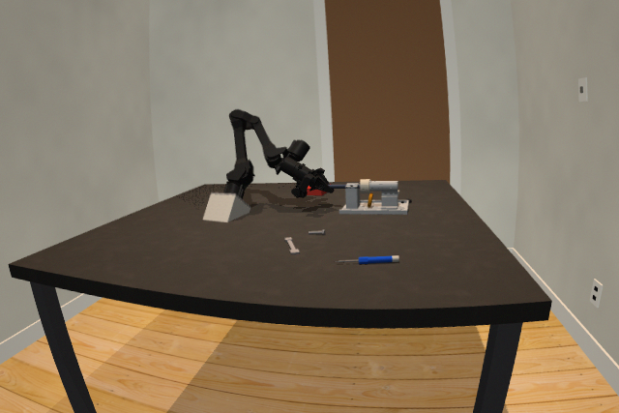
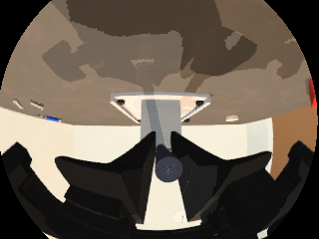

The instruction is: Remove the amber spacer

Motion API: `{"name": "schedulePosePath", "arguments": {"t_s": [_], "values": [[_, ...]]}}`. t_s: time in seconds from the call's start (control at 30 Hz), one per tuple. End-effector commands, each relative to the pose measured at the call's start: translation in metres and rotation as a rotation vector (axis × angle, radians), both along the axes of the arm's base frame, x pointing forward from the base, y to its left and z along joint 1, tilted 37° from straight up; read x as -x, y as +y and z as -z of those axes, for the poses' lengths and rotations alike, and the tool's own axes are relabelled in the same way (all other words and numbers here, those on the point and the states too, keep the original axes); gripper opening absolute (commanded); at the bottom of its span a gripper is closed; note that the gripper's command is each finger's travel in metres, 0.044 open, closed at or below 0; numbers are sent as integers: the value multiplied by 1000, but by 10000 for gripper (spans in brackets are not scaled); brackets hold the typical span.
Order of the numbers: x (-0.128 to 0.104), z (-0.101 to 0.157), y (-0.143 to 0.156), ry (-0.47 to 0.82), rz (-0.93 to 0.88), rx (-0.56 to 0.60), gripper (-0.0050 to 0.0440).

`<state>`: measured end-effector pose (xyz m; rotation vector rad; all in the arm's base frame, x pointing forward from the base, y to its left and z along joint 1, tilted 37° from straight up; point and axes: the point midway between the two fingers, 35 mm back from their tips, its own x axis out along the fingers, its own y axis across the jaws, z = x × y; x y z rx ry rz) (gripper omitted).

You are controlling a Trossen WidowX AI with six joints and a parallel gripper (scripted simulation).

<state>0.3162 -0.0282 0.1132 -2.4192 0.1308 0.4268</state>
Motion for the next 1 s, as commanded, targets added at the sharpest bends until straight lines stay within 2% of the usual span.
{"name": "schedulePosePath", "arguments": {"t_s": [0.0,0.97], "values": [[-3,-2,-4,-4,10,2,0],[-12,-4,-7,-4,10,2,0]]}}
